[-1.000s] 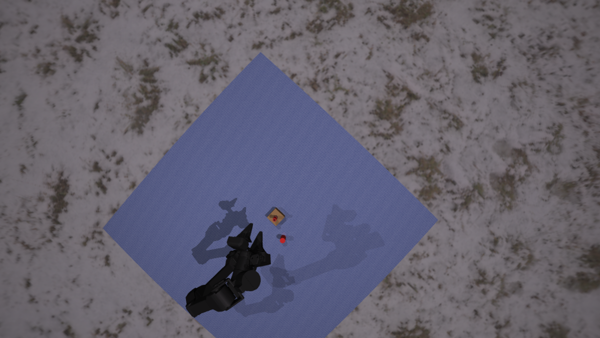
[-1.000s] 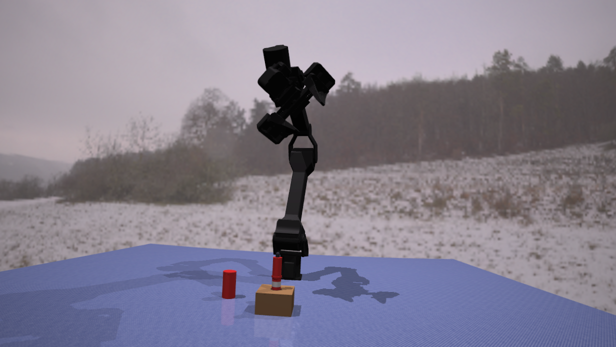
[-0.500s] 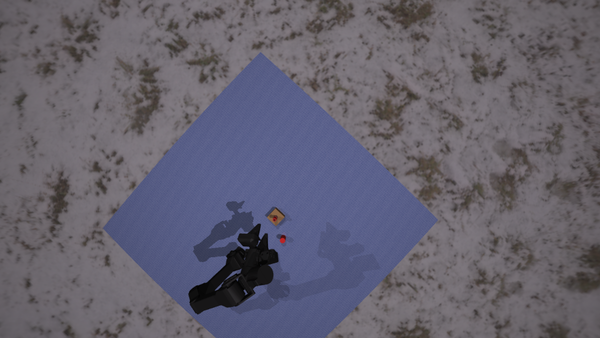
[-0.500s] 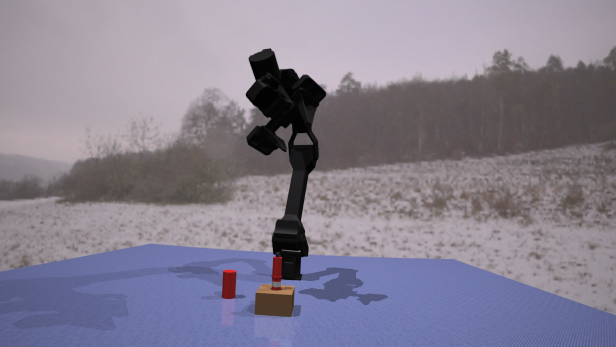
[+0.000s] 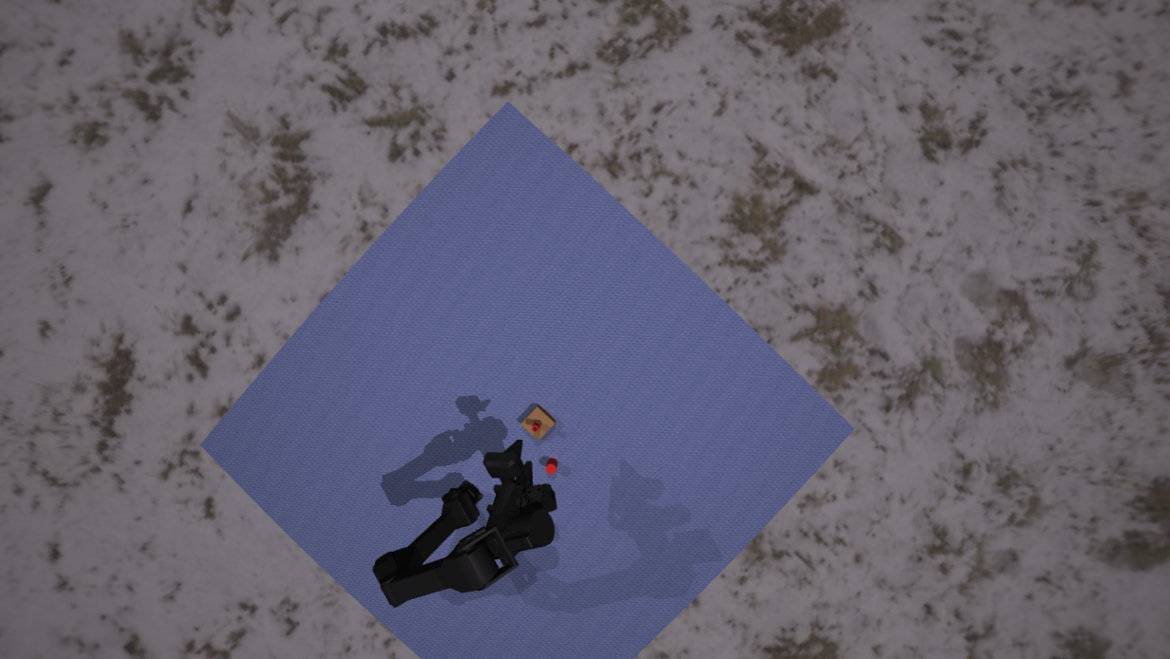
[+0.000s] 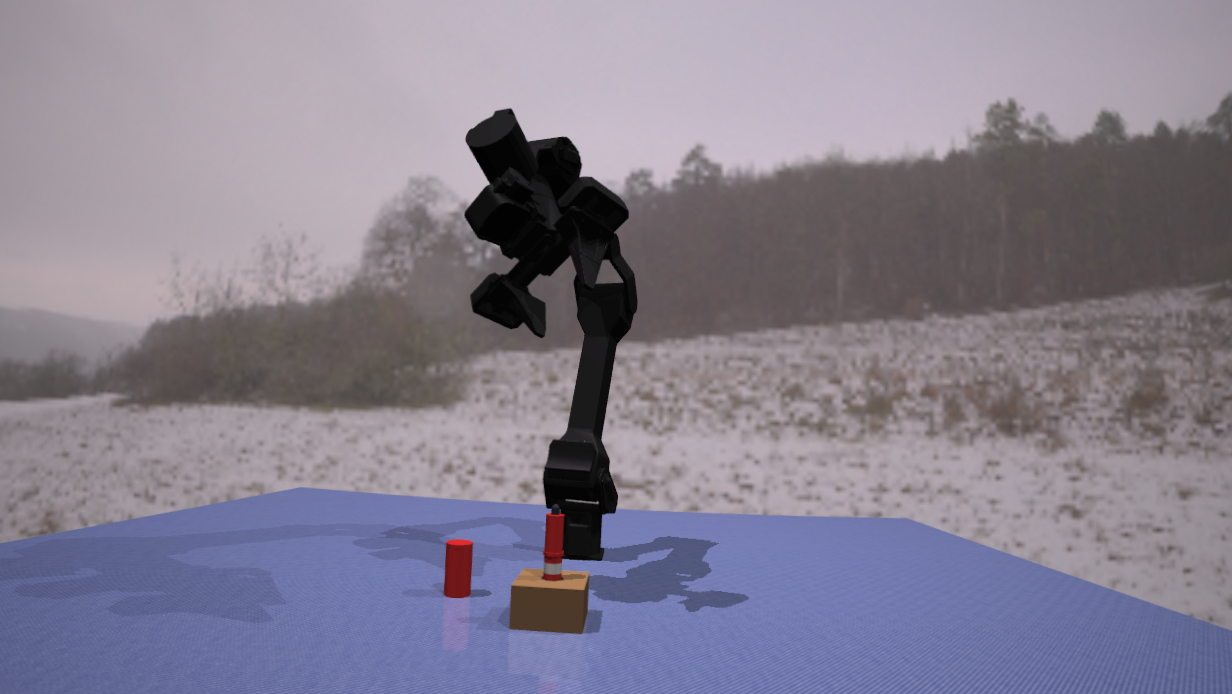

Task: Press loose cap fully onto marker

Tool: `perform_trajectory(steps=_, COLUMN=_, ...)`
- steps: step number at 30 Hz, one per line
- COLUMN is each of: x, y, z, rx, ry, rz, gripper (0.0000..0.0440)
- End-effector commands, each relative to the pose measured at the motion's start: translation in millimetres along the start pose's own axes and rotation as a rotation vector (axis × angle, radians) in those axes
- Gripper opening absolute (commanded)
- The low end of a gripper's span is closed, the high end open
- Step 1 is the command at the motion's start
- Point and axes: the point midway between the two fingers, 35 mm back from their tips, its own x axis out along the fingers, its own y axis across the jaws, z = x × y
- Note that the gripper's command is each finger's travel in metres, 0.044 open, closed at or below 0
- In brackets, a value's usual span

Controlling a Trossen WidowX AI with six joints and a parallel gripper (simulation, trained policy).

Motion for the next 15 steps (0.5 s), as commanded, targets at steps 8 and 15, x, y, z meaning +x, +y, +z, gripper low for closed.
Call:
perform_trajectory(steps=8, x=10.9, y=-26.0, z=7.0, rx=0.033, ry=0.042, rz=-0.09, gripper=0.0328)
perform_trajectory(steps=15, x=16.9, y=-42.8, z=11.8, rx=0.053, ry=0.068, rz=-0.146, gripper=0.0327)
